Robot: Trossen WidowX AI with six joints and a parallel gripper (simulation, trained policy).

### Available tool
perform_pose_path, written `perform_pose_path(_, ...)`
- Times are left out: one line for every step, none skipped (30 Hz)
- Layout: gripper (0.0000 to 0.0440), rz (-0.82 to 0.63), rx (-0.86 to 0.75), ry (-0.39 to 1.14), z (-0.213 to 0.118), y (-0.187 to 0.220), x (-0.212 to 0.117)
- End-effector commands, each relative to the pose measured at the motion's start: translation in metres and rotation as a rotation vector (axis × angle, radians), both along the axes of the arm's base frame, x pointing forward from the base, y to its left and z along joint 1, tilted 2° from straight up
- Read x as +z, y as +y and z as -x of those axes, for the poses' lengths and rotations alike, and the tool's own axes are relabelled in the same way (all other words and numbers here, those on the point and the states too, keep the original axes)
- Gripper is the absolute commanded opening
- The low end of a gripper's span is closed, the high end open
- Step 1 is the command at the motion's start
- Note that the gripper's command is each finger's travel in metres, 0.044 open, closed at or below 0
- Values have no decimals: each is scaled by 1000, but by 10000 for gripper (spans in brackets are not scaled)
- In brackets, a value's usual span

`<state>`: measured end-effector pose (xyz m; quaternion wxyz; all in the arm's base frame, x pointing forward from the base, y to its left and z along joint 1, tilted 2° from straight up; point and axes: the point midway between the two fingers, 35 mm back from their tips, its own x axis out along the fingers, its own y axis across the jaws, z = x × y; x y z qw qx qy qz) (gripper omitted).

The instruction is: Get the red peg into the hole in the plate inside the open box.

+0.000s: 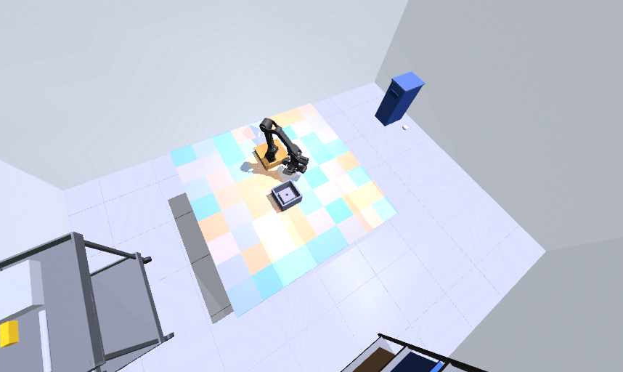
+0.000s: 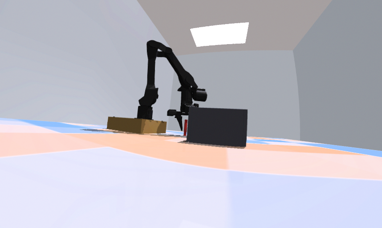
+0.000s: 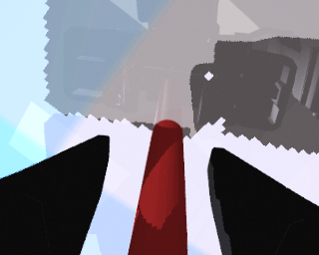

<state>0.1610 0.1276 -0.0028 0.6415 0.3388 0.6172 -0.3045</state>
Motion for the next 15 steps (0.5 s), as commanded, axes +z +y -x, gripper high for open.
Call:
perform_pose_path(100,-15,-8,23,0,1,0)
perform_pose_path(74,-18,-9,30,-1,1,0)
perform_pose_path(47,-22,-11,36,-1,0,1)
perform_pose_path(21,-25,-13,42,-1,0,1)
perform_pose_path(0,-27,-15,48,-2,0,1)
perform_pose_path(0,-24,-8,35,-4,0,3)
perform_pose_path(0,-20,-2,21,-7,-1,6)
perform_pose_path(0,-15,4,9,-9,-2,8)
perform_pose_path(0,-11,10,-1,-11,-2,11)
perform_pose_path(0,-6,18,-10,-12,-3,14)
perform_pose_path(0,-2,26,-19,-13,-4,17)
perform_pose_path(0,3,34,-28,-15,-5,19)
perform_pose_path(0,7,42,-37,-16,-6,22)
perform_pose_path(0,12,50,-45,-18,-6,25)
perform_pose_path(0,17,57,-54,-20,-7,28)
